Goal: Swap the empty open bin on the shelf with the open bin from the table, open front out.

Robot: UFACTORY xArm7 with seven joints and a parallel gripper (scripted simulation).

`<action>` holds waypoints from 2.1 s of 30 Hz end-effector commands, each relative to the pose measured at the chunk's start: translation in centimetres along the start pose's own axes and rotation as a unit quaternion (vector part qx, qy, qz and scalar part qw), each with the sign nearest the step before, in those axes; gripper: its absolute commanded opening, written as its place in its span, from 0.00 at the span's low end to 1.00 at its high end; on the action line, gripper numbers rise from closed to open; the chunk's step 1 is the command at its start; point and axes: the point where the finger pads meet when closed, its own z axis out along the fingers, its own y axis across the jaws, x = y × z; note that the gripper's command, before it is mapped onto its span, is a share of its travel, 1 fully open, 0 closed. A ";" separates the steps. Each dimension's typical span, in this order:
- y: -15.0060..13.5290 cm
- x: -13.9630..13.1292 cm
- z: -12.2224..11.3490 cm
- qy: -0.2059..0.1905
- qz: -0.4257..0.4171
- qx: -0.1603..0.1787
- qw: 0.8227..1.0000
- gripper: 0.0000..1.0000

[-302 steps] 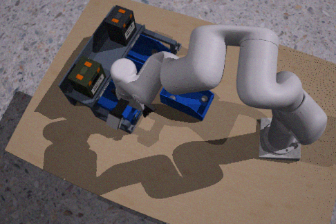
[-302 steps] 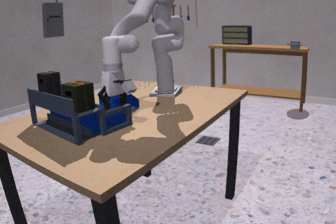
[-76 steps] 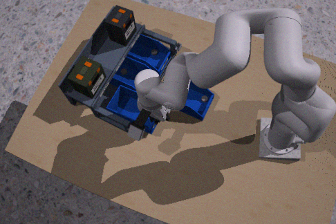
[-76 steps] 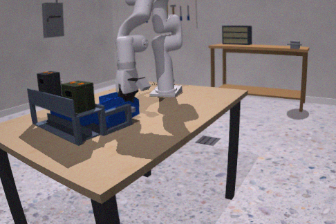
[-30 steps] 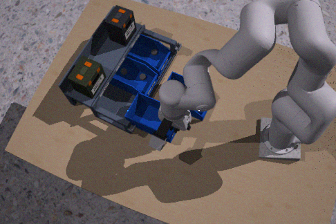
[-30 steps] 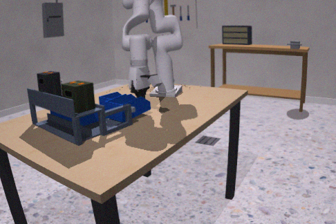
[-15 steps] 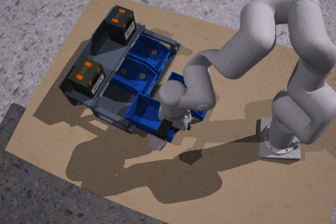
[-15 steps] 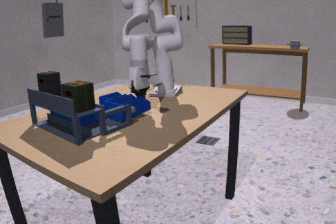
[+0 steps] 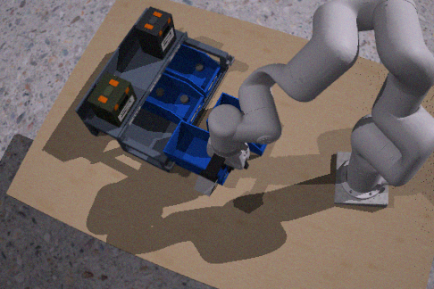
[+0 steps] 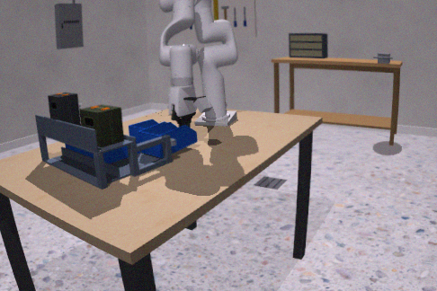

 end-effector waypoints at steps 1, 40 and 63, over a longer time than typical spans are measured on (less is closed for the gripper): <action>-0.5 0.1 -0.1 0.001 0.000 -0.001 1.000 0.00; -2.8 0.1 -0.1 0.001 0.000 -0.001 1.000 0.00; -2.8 0.1 1.4 0.001 0.000 -0.001 1.000 0.00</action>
